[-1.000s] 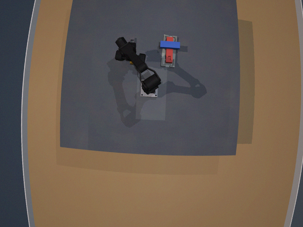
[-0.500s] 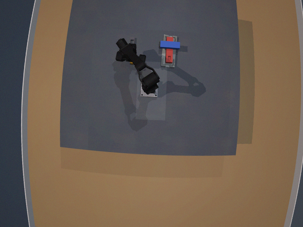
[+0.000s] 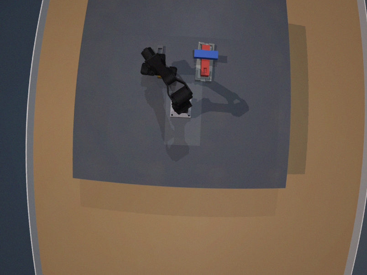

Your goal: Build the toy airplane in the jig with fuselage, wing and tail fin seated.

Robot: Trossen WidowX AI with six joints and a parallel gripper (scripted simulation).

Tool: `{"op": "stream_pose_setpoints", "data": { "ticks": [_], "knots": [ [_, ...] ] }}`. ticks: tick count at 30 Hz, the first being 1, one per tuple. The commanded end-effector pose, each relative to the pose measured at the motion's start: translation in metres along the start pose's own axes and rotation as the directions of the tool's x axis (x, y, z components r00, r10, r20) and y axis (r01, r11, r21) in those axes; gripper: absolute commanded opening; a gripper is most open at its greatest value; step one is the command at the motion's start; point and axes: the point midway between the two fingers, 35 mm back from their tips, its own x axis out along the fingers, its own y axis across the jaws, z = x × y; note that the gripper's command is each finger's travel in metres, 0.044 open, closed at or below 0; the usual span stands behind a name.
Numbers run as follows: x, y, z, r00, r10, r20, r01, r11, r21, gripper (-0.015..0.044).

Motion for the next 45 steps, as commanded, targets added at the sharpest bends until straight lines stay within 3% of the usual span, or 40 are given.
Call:
{"op": "stream_pose_setpoints", "data": {
  "ticks": [1,3,10,45],
  "knots": [
    [0.001,0.0,-0.001,1.0,0.0,-0.005,0.0,1.0,0.002,0.0099],
    [0.001,0.0,-0.001,1.0,0.0,-0.005,0.0,1.0,0.002,0.0046],
    [0.001,0.0,-0.001,1.0,0.0,-0.005,0.0,1.0,0.002,0.0],
    [-0.098,0.005,0.005,1.0,0.0,-0.005,0.0,1.0,0.008,0.0]
  ]
}}
